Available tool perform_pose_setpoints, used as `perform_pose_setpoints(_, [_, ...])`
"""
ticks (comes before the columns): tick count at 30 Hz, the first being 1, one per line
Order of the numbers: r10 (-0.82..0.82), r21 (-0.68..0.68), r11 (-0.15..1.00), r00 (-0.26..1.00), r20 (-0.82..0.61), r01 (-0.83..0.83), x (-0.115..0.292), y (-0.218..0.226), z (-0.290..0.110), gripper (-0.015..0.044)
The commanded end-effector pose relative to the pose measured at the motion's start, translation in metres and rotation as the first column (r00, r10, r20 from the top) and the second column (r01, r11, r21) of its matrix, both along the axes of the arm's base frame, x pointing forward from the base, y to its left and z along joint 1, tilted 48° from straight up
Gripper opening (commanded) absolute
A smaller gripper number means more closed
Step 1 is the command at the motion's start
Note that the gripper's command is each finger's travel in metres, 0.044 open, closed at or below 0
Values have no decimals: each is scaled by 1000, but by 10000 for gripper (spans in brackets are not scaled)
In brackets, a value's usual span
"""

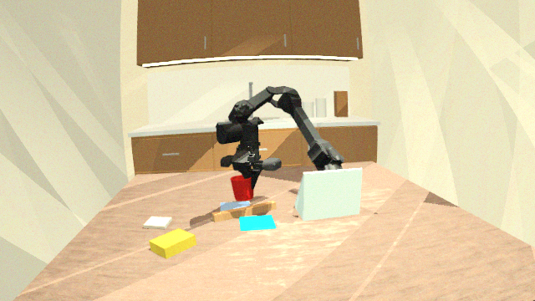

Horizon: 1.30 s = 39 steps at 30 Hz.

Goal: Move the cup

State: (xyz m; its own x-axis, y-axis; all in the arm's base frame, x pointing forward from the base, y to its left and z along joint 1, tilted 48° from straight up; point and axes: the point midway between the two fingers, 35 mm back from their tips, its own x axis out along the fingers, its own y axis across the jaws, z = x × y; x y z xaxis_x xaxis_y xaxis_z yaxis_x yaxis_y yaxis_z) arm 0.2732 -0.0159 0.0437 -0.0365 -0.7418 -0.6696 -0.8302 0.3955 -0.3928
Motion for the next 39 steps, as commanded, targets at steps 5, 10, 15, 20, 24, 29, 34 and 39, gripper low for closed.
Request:
perform_pose_setpoints(5, [-1,3,1000,1000,-2,1,-7,16,-16,0])
perform_pose_setpoints(10, [-1,4,1000,1000,-2,1,-11,25,-25,0])
perform_pose_setpoints(15, [-1,4,1000,1000,-2,1,-15,34,-35,0])
perform_pose_setpoints(20, [-1,5,1000,1000,-2,1,-20,43,-44,0])
perform_pose_setpoints(24, [-1,5,1000,1000,-2,1,-23,51,-52,0])
perform_pose_setpoints(29, [-2,5,1000,1000,-2,2,-28,59,-61,0])
perform_pose_setpoints(34, [-2,5,1000,1000,-2,2,-29,60,-64,0])
perform_pose_setpoints(39, [-2,5,1000,1000,-2,2,-29,55,-68,0])
